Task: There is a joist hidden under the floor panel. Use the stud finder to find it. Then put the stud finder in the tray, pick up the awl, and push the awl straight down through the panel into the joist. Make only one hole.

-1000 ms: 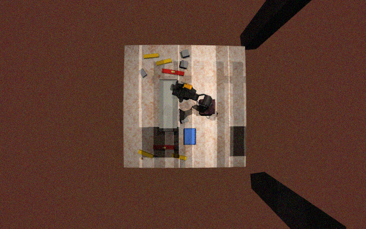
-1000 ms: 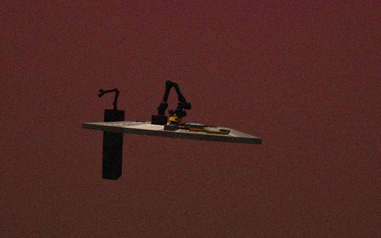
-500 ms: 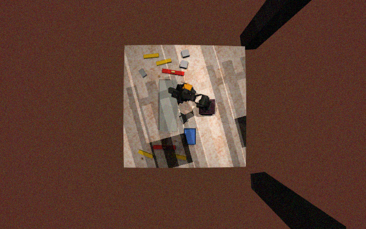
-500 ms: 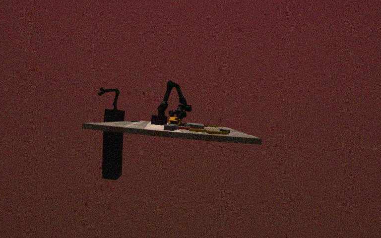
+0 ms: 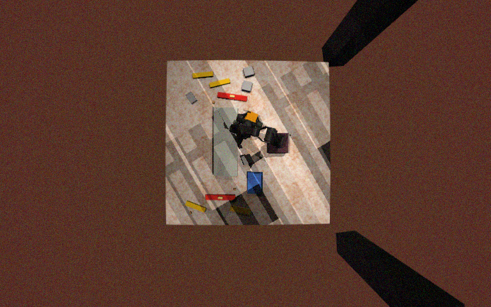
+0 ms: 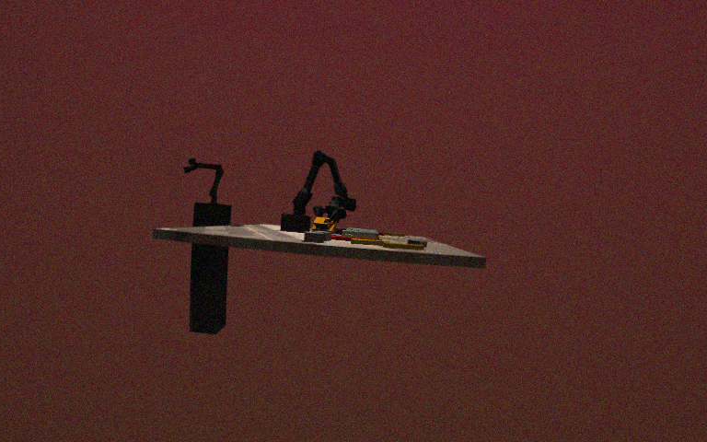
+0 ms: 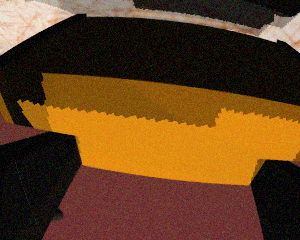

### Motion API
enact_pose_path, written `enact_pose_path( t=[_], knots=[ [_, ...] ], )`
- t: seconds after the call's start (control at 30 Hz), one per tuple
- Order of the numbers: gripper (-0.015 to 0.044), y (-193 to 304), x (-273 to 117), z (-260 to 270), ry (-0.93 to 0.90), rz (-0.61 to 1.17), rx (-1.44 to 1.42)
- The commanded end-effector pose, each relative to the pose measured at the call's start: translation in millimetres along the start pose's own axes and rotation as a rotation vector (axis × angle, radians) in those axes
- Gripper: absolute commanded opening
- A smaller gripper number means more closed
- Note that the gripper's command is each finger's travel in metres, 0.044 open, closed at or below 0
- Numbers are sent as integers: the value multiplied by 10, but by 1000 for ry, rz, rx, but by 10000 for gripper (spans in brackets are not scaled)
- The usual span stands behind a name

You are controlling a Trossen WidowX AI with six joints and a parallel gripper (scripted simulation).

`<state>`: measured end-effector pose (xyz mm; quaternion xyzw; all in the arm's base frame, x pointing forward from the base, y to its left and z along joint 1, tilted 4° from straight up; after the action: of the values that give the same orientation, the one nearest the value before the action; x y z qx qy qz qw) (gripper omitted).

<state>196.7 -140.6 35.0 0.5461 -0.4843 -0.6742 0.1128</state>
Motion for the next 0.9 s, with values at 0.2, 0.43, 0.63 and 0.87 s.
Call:
enact_pose_path(
  t=[0.2,0.43,0.63,0.87],
  knots=[
    [0,-60,11,10,3,71,1],
    [0,-101,13,16,10,114,2],
    [0,-137,15,21,18,150,2],
    [0,-77,-16,6,27,158,-1]
  ],
)
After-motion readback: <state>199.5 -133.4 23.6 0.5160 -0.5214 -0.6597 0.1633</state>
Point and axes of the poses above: the point midway between the two fingers, 35 mm back from their tips, its own x axis out along the fingers, its own z axis across the jaws, y = z × x, the point moved 7 cm from there along -x, back along the fingers, and after that the axes turned 7 degrees about x, right-handed, at the moved point
